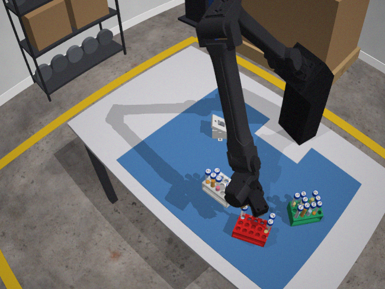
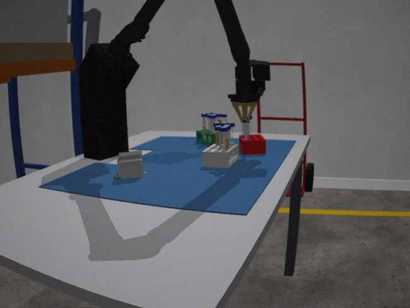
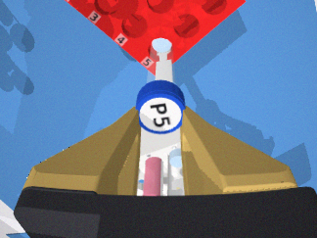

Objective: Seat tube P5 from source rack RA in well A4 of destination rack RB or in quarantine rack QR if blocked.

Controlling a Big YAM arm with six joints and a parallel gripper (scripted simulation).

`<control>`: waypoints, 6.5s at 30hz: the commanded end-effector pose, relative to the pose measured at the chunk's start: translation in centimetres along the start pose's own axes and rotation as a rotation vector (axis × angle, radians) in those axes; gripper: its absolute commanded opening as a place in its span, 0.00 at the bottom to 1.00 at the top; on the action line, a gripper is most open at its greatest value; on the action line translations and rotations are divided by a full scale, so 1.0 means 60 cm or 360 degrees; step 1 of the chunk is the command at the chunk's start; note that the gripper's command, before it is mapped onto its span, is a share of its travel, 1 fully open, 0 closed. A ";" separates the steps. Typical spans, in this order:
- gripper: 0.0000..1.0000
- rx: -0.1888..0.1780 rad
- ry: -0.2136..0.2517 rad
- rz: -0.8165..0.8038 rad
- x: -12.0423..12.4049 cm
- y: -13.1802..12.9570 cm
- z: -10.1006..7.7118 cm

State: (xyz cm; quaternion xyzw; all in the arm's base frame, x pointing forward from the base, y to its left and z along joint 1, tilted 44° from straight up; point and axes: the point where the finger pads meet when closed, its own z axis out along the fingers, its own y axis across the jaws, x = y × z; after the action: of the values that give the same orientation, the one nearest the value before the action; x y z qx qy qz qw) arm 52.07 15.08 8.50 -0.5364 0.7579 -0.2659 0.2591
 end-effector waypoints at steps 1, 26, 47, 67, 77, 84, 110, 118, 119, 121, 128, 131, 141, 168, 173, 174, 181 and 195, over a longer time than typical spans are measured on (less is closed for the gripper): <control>0.00 0.0041 -0.0034 0.0004 -0.017 -0.023 -0.003; 0.24 0.0029 -0.0030 0.0007 -0.013 -0.016 -0.008; 0.30 0.0040 -0.0052 0.0007 -0.025 -0.020 -0.033; 0.30 0.0039 -0.0039 0.0026 -0.013 -0.019 -0.109; 0.30 0.0023 -0.0040 0.0007 -0.012 0.000 -0.139; 0.30 0.0019 -0.0037 0.0003 -0.010 0.072 -0.123; 0.30 0.0012 -0.0036 -0.0004 -0.155 0.121 -0.127; 0.30 0.0038 -0.0037 0.0052 -0.129 0.103 -0.129; 0.30 0.0045 -0.0065 0.0042 -0.146 0.101 -0.138; 0.30 0.0044 -0.0078 0.0032 -0.153 0.103 -0.143; 0.30 0.0029 -0.0051 0.0017 -0.135 0.114 -0.134; 0.30 0.0012 -0.0010 0.0001 -0.125 0.118 -0.101; 0.30 0.0029 -0.0041 0.0003 -0.137 0.113 -0.088; 0.30 0.0027 -0.0049 -0.0011 -0.138 0.118 -0.038; 0.30 0.0029 -0.0044 -0.0001 -0.137 0.114 -0.032; 0.30 0.0022 -0.0034 -0.0002 -0.134 0.116 -0.028; 0.30 0.0020 -0.0026 -0.0003 -0.131 0.118 -0.017; 0.30 0.0026 -0.0035 0.0001 -0.136 0.112 -0.012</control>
State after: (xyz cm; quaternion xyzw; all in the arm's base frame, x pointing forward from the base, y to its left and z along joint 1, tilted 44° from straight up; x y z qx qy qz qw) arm 48.68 24.20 4.68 -0.5360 0.7571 -0.2674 0.2608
